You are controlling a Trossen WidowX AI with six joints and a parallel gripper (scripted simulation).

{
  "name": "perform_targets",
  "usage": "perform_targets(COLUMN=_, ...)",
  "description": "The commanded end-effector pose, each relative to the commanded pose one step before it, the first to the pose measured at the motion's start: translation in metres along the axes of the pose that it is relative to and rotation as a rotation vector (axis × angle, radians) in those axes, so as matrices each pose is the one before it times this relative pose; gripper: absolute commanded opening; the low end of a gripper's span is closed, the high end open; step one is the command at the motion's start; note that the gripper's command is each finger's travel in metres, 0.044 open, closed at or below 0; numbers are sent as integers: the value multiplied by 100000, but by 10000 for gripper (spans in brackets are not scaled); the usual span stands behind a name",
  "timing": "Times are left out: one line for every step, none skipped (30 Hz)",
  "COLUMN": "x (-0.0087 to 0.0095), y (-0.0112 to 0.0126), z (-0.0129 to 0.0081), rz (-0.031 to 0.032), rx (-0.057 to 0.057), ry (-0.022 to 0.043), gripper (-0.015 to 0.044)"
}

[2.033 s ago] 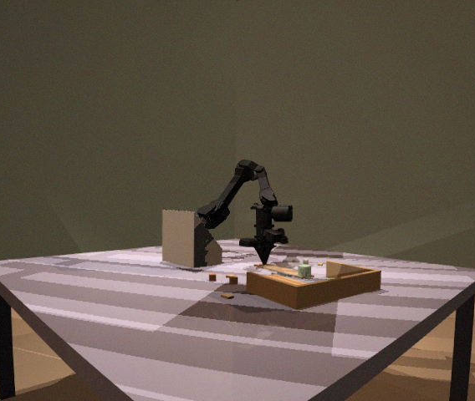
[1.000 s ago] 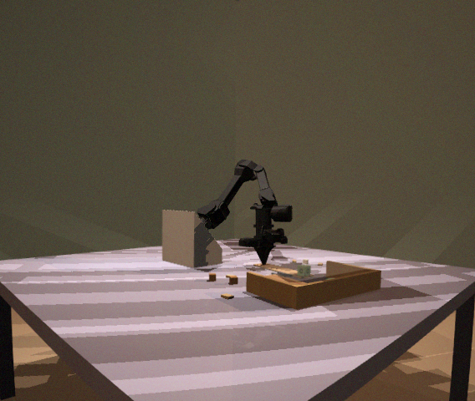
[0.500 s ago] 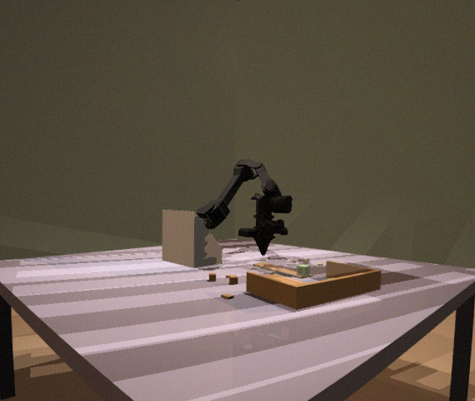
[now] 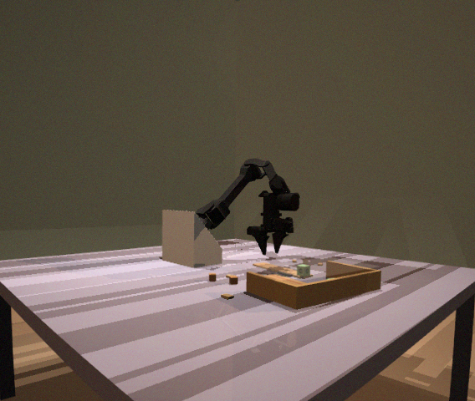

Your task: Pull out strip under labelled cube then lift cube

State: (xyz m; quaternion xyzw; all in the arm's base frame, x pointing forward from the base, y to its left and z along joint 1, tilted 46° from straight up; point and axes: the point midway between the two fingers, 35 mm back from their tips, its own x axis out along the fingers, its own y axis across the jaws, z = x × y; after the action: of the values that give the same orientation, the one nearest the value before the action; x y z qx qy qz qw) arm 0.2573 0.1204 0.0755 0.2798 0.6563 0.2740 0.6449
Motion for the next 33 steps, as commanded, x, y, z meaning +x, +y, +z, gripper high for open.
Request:
perform_targets(x=-131, y=-282, z=1543, rz=360, rx=-959, ry=431, gripper=420)
perform_targets(x=-57, y=-47, z=345, rz=-6, rx=-14, ry=-14, gripper=440)
perform_targets(x=-50, y=-47, z=313, rz=-5, rx=-13, ry=-12, gripper=440)
perform_targets(x=-55, y=-50, z=330, rz=-5, rx=-14, ry=-13, gripper=440)
perform_targets(x=-53, y=-53, z=325, rz=-5, rx=-13, ry=-13, gripper=440)
perform_targets(x=-55, y=-53, z=341, rz=-6, rx=-14, ry=-14, gripper=440)
perform_targets(x=-49, y=-52, z=311, rz=-5, rx=-13, ry=-12, gripper=440)
perform_targets(x=-50, y=-12, z=341, rz=-3, rx=-15, ry=-14, gripper=440)
perform_targets(x=-46, y=-14, z=325, rz=-3, rx=-14, ry=-13, gripper=440)
perform_targets(x=-53, y=-39, z=341, rz=-4, rx=-14, ry=-14, gripper=440)
perform_targets(x=-48, y=-40, z=318, rz=-4, rx=-13, ry=-13, gripper=440)
perform_targets(x=-51, y=-34, z=340, rz=-4, rx=-14, ry=-14, gripper=440)
perform_targets(x=-47, y=-35, z=317, rz=-4, rx=-13, ry=-13, gripper=440)
perform_targets(x=-52, y=-34, z=341, rz=-4, rx=-14, ry=-14, gripper=440)
perform_targets(x=-48, y=-35, z=318, rz=-4, rx=-13, ry=-13, gripper=440)
perform_targets(x=-53, y=-36, z=344, rz=-4, rx=-15, ry=-14, gripper=440)
perform_targets(x=-48, y=-36, z=319, rz=-4, rx=-14, ry=-13, gripper=440)
perform_targets(x=-52, y=-36, z=343, rz=-4, rx=-15, ry=-14, gripper=440)
perform_targets(x=-46, y=-36, z=314, rz=-4, rx=-13, ry=-13, gripper=440)
perform_targets(x=-50, y=-37, z=343, rz=-4, rx=-15, ry=-14, gripper=440)
perform_targets(x=-45, y=-38, z=319, rz=-4, rx=-14, ry=-13, gripper=440)
perform_targets(x=-50, y=-38, z=347, rz=-4, rx=-15, ry=-14, gripper=440)
perform_targets(x=-44, y=-38, z=315, rz=-4, rx=-13, ry=-13, gripper=440)
perform_targets(x=-50, y=-36, z=347, rz=-4, rx=-15, ry=-14, gripper=440)
perform_targets(x=-45, y=-37, z=320, rz=-4, rx=-14, ry=-13, gripper=440)
perform_targets(x=-48, y=-40, z=351, rz=-4, rx=-15, ry=-14, gripper=440)
perform_targets(x=-41, y=-39, z=314, rz=-4, rx=-13, ry=-13, gripper=440)
perform_targets(x=-44, y=-41, z=347, rz=-4, rx=-15, ry=-14, gripper=440)
perform_targets(x=-39, y=-40, z=318, rz=-4, rx=-14, ry=-13, gripper=440)
perform_targets(x=-43, y=-43, z=351, rz=-4, rx=-15, ry=-14, gripper=440)
perform_targets(x=-37, y=-41, z=312, rz=-3, rx=-13, ry=-13, gripper=440)
perform_targets(x=-40, y=-46, z=348, rz=-4, rx=-15, ry=-14, gripper=440)
perform_targets(x=-35, y=-44, z=315, rz=-3, rx=-14, ry=-13, gripper=440)
